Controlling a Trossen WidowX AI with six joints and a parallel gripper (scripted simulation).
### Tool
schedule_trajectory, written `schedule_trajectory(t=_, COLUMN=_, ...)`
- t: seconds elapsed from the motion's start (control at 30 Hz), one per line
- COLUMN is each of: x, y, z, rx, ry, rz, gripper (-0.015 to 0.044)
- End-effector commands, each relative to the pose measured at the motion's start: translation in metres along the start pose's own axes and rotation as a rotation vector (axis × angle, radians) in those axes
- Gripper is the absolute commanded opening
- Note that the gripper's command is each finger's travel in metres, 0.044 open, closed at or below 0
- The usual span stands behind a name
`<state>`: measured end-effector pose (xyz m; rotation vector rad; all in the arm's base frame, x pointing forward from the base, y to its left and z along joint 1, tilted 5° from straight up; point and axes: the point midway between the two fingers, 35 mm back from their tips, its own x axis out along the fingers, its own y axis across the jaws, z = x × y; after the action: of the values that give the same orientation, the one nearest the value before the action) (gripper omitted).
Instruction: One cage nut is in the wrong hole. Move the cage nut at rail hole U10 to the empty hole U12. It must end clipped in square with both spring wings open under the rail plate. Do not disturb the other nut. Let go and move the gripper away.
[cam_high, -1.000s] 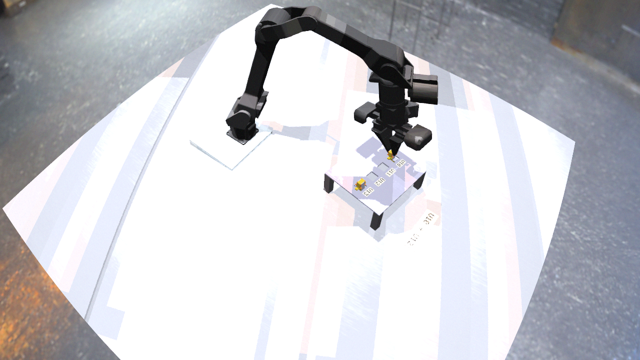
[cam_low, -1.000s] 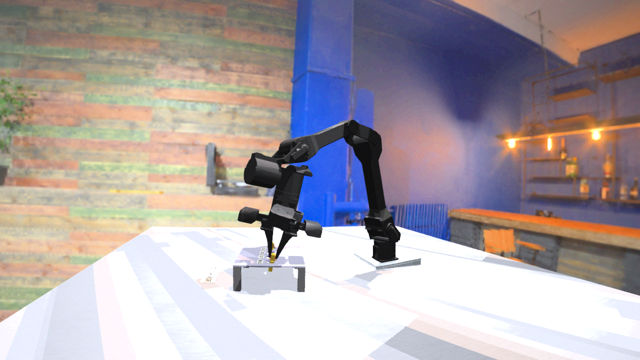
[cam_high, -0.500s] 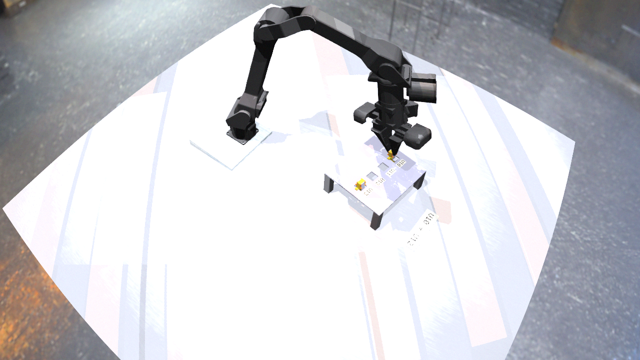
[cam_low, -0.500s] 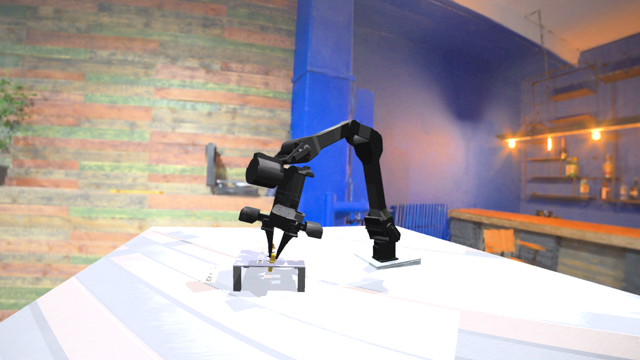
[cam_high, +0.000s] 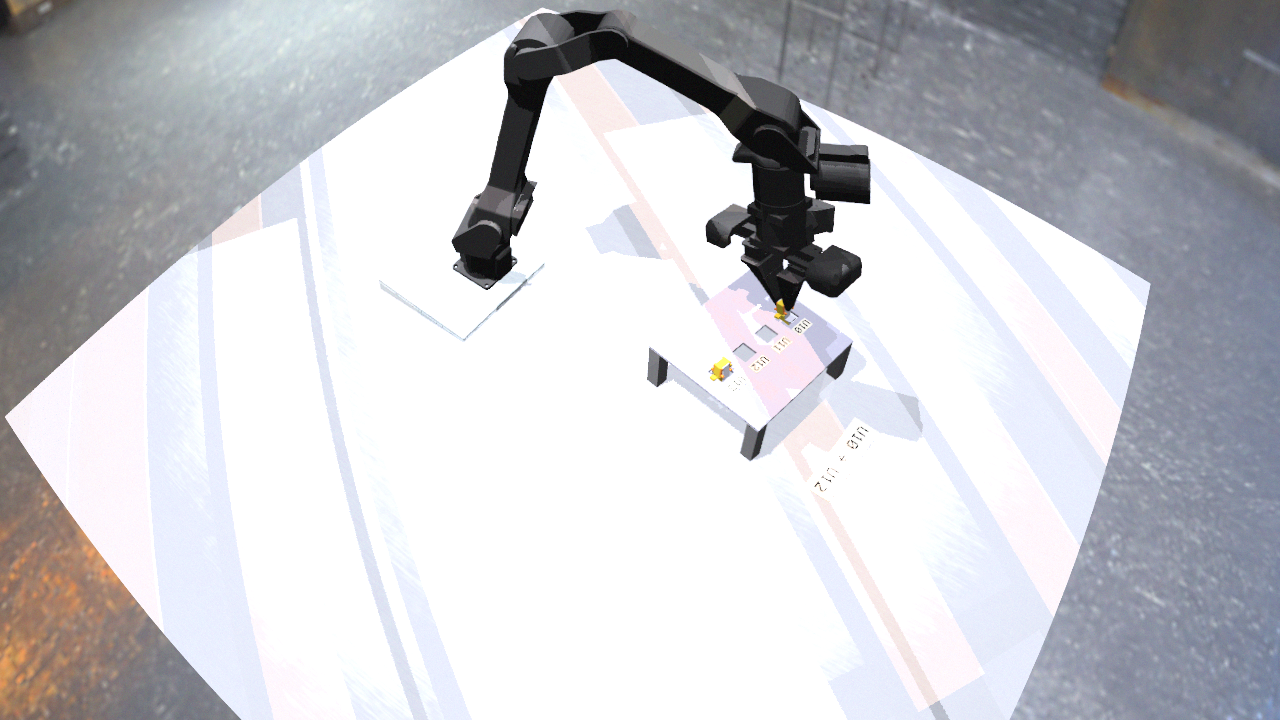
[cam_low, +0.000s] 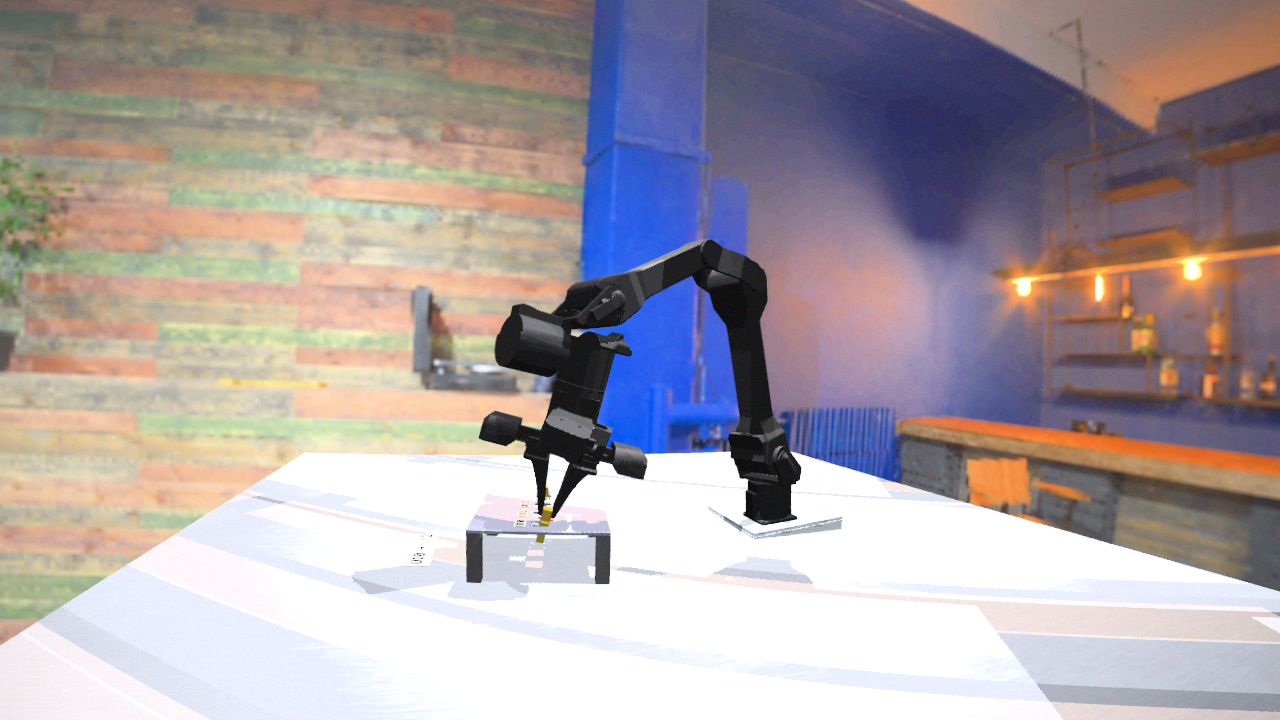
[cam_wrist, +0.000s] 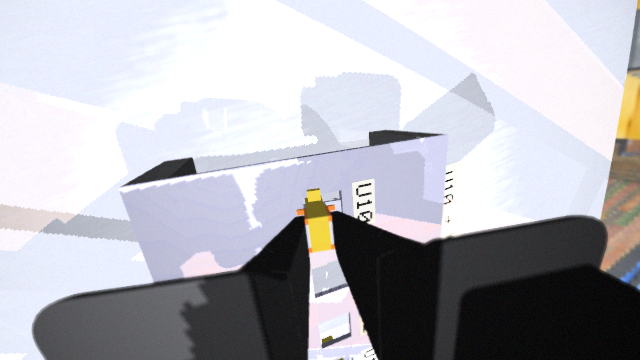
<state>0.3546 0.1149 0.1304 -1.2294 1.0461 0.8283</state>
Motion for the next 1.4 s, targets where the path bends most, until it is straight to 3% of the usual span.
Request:
schedule_trajectory(t=0.0, x=-0.0031, y=-0.0008, z=-0.0004, rx=0.007, ry=-0.002, rz=-0.014, gripper=0.0033)
schedule_trajectory(t=1.37, x=-0.0023, y=-0.0007, z=-0.0002, rx=0.007, ry=-0.003, rz=-0.035, gripper=0.0033)
